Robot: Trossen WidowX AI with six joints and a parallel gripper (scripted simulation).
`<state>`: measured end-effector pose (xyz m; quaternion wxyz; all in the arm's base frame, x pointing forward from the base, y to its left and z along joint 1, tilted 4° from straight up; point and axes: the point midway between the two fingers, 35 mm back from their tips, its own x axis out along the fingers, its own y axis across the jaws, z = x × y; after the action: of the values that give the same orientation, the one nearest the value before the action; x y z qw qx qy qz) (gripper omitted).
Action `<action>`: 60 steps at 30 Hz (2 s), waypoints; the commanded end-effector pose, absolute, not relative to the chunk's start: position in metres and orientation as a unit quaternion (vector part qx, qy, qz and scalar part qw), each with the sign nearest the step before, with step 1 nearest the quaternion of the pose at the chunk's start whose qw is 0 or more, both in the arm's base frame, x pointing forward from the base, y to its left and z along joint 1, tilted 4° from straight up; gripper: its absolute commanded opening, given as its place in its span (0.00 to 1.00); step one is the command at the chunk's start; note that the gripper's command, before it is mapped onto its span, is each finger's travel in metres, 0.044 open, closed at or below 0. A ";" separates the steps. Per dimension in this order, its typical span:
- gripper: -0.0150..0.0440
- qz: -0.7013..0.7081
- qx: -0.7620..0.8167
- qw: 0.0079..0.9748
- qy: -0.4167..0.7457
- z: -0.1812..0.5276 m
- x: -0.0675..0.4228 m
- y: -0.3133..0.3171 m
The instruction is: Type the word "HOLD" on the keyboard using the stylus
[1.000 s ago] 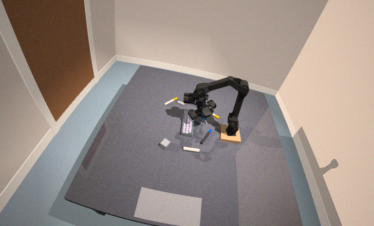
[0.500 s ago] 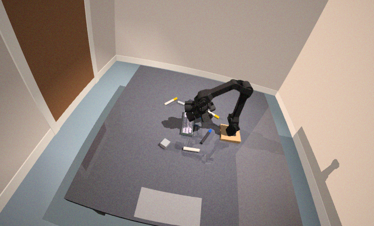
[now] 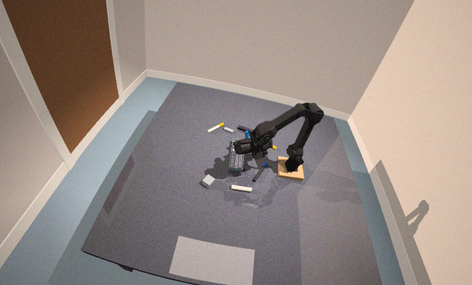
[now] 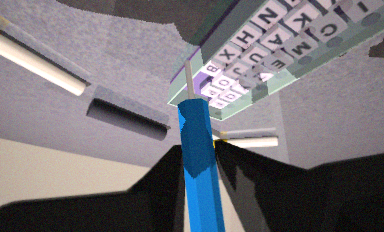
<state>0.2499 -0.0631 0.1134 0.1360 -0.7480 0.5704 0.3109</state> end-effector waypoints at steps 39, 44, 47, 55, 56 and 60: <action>0.39 0.177 -0.811 0.144 0.538 0.097 0.265 -0.039; 0.39 0.177 -0.811 0.144 0.538 0.092 0.265 -0.039; 0.39 0.177 -0.811 0.144 0.538 0.090 0.265 -0.039; 0.39 0.177 -0.811 0.144 0.538 0.086 0.265 -0.039; 0.39 0.177 -0.811 0.144 0.538 0.086 0.265 -0.039; 0.39 0.177 -0.811 0.144 0.538 0.084 0.265 -0.039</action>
<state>0.2653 -0.0388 0.0847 0.1466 -0.8107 0.5383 0.1774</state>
